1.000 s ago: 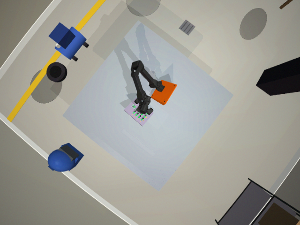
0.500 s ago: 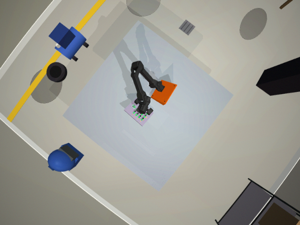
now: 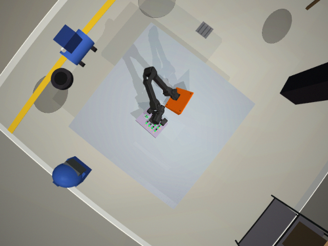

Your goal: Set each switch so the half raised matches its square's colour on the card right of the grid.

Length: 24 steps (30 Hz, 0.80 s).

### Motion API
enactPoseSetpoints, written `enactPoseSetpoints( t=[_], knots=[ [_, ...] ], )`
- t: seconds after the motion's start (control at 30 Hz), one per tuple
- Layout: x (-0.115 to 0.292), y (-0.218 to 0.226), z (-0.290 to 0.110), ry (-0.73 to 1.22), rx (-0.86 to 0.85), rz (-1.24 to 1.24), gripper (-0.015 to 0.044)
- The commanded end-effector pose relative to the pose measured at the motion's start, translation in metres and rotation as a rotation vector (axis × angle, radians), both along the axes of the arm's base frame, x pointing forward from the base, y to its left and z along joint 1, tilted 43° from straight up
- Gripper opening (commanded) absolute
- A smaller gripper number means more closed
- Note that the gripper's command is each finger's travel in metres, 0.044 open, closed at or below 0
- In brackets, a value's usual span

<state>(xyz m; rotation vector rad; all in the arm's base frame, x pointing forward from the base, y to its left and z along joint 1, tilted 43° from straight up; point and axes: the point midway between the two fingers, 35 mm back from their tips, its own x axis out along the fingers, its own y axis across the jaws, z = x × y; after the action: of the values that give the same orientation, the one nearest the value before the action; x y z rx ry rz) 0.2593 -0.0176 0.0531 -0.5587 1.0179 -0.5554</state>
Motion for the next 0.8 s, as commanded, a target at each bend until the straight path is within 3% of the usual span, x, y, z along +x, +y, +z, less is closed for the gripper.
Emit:
enactPoseSetpoints(
  t=[0.0,0.77],
  knots=[
    [0.0001,0.0003,-0.0008,0.003,0.002,0.003,0.0000],
    [0.0014,-0.0018,-0.0027,0.003,0.002,0.003,0.0000]
  ],
)
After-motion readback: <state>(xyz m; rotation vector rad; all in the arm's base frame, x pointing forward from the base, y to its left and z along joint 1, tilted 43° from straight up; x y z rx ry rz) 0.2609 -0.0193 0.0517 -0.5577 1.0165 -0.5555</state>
